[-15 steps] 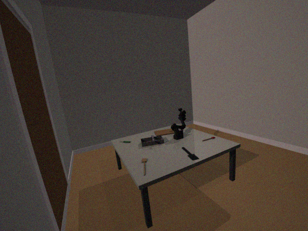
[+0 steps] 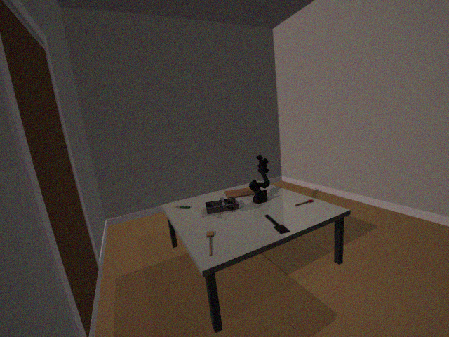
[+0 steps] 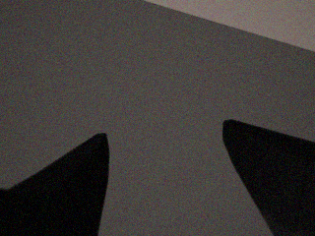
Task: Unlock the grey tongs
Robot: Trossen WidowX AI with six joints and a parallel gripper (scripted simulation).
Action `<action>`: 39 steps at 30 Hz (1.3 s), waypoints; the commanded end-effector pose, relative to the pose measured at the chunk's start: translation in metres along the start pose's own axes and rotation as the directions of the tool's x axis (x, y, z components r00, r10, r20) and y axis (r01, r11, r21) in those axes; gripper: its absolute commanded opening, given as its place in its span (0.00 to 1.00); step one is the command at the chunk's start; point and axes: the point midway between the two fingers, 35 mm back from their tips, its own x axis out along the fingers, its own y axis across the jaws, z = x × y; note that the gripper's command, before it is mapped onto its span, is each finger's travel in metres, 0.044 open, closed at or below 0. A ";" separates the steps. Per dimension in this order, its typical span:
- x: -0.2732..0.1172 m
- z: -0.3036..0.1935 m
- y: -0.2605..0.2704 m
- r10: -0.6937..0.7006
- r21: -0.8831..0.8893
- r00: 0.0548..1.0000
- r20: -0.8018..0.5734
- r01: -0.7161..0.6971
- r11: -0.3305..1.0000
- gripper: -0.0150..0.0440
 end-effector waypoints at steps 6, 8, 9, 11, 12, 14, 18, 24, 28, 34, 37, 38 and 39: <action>-0.009 -0.050 0.143 0.271 0.029 0.950 -0.157 -0.270 0.962 0.69; -0.016 -0.062 0.174 0.329 0.036 0.925 -0.192 -0.328 0.944 0.69; -0.021 -0.067 0.190 0.358 0.041 0.910 -0.209 -0.358 0.933 0.69; -0.030 -0.078 0.215 0.406 0.051 0.879 -0.249 -0.407 0.912 0.69; -0.036 -0.083 0.229 0.432 0.053 0.863 -0.263 -0.434 0.899 0.69; -0.046 -0.091 0.251 0.474 0.050 0.830 -0.293 -0.482 0.875 0.69; -0.075 -0.110 0.303 0.567 0.063 0.742 -0.357 -0.587 0.807 0.69; -0.123 -0.135 0.369 0.671 0.108 0.605 -0.428 -0.703 0.703 0.69; -0.145 -0.145 0.392 0.704 0.118 0.543 -0.458 -0.748 0.653 0.69; -0.180 -0.154 0.423 0.751 0.123 0.447 -0.486 -0.816 0.565 0.69; -0.214 -0.165 0.449 0.780 0.138 0.355 -0.516 -0.864 0.484 0.69; -0.228 -0.169 0.458 0.786 0.142 0.319 -0.529 -0.880 0.453 0.69; -0.240 -0.172 0.465 0.792 0.144 0.286 -0.540 -0.895 0.422 0.69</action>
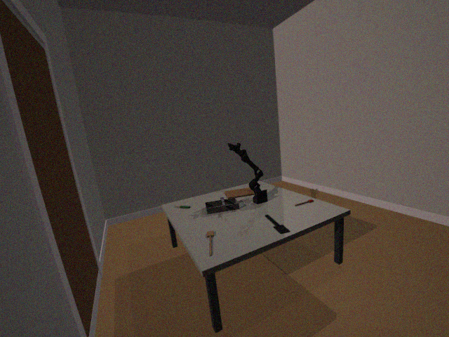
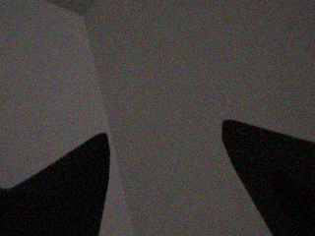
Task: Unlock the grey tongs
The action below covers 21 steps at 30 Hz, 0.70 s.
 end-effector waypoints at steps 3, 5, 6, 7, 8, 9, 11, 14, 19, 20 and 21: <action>0.017 -0.032 0.100 0.205 -0.082 0.970 -0.130 -0.217 0.973 0.69; 0.019 -0.045 0.133 0.268 -0.103 0.947 -0.179 -0.288 0.952 0.69; 0.018 -0.052 0.149 0.299 -0.113 0.932 -0.205 -0.326 0.939 0.69; 0.017 -0.059 0.166 0.329 -0.122 0.916 -0.231 -0.362 0.924 0.69; 0.016 -0.066 0.182 0.357 -0.129 0.898 -0.258 -0.399 0.908 0.69; 0.013 -0.073 0.198 0.386 -0.134 0.878 -0.283 -0.435 0.890 0.69; 0.007 -0.088 0.230 0.438 -0.149 0.833 -0.337 -0.507 0.849 0.69; -0.007 -0.110 0.273 0.501 -0.163 0.761 -0.411 -0.602 0.781 0.69; -0.043 -0.151 0.342 0.584 -0.176 0.605 -0.541 -0.760 0.625 0.69; -0.053 -0.159 0.355 0.596 -0.176 0.569 -0.567 -0.790 0.588 0.69; -0.062 -0.168 0.366 0.601 -0.168 0.535 -0.594 -0.813 0.558 0.69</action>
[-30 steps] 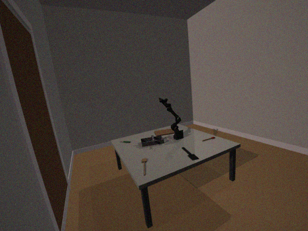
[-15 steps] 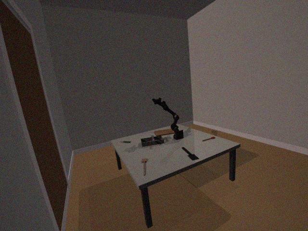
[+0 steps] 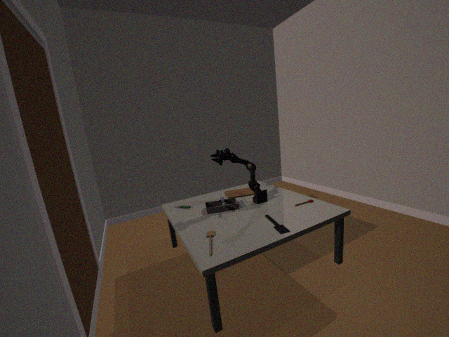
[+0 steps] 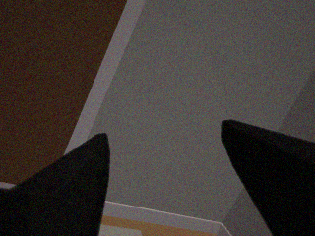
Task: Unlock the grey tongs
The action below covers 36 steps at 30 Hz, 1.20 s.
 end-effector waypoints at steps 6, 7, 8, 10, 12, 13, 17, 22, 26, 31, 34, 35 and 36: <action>0.033 -0.040 0.154 0.320 -0.208 0.913 -0.252 -0.374 0.904 0.69; 0.033 -0.046 0.170 0.348 -0.225 0.894 -0.282 -0.415 0.882 0.69; 0.032 -0.052 0.186 0.376 -0.246 0.872 -0.314 -0.457 0.855 0.69; 0.028 -0.066 0.219 0.425 -0.284 0.823 -0.378 -0.540 0.793 0.69; 0.022 -0.080 0.249 0.465 -0.317 0.768 -0.441 -0.618 0.720 0.69; 0.018 -0.088 0.264 0.481 -0.331 0.738 -0.472 -0.655 0.680 0.69; -0.008 -0.121 0.320 0.523 -0.374 0.604 -0.601 -0.791 0.483 0.69; -0.053 -0.164 0.374 0.512 -0.386 0.425 -0.747 -0.903 0.186 0.69; -0.060 -0.170 0.380 0.505 -0.384 0.401 -0.764 -0.912 0.144 0.69; -0.061 -0.170 0.379 0.506 -0.381 0.398 -0.765 -0.913 0.144 0.69; -0.061 -0.170 0.379 0.506 -0.381 0.398 -0.765 -0.914 0.144 0.69; -0.060 -0.170 0.379 0.506 -0.380 0.398 -0.765 -0.914 0.144 0.69; -0.060 -0.171 0.380 0.507 -0.380 0.398 -0.765 -0.914 0.144 0.69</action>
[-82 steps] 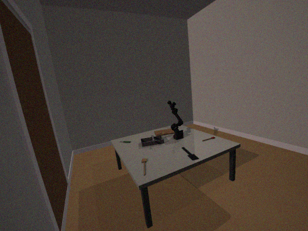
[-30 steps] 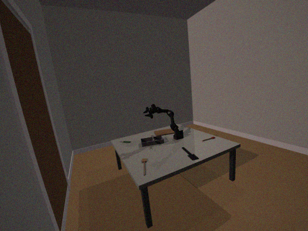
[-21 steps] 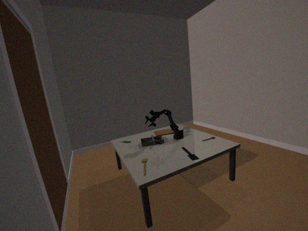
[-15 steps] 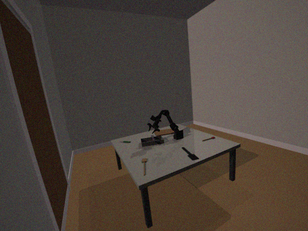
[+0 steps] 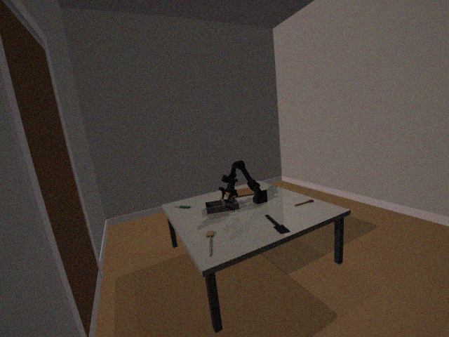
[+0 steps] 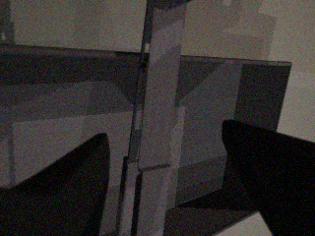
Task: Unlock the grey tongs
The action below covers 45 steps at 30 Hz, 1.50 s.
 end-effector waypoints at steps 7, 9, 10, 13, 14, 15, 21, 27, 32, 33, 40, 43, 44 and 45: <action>0.012 0.001 0.000 0.004 -0.006 1.000 -0.002 -0.004 1.000 0.69; 0.015 0.001 0.000 0.005 -0.005 1.000 -0.002 -0.005 1.000 0.69; 0.017 0.001 -0.001 0.005 -0.005 1.000 -0.002 -0.005 1.000 0.69; 0.022 0.001 -0.001 0.005 -0.005 1.000 -0.001 -0.005 1.000 0.69; 0.023 0.001 -0.001 0.005 -0.005 1.000 -0.001 -0.005 1.000 0.69; 0.025 0.001 -0.001 0.006 -0.005 1.000 -0.001 -0.006 1.000 0.69; 0.035 0.001 -0.001 0.006 -0.005 1.000 -0.001 -0.006 1.000 0.69; 0.045 0.001 -0.001 0.005 -0.005 1.000 -0.001 -0.005 1.000 0.69; 0.053 0.000 -0.001 0.005 -0.005 1.000 -0.002 -0.005 1.000 0.69; 0.054 0.000 -0.001 0.005 -0.005 1.000 -0.002 -0.005 1.000 0.69; 0.066 -0.001 0.000 0.003 -0.005 1.000 -0.004 -0.003 1.000 0.69; 0.071 -0.001 0.000 0.002 -0.006 1.000 -0.005 -0.002 1.000 0.69; 0.072 -0.001 0.001 0.002 -0.006 1.000 -0.006 -0.002 1.000 0.69; 0.074 -0.002 0.001 0.001 -0.006 1.000 -0.006 -0.001 1.000 0.69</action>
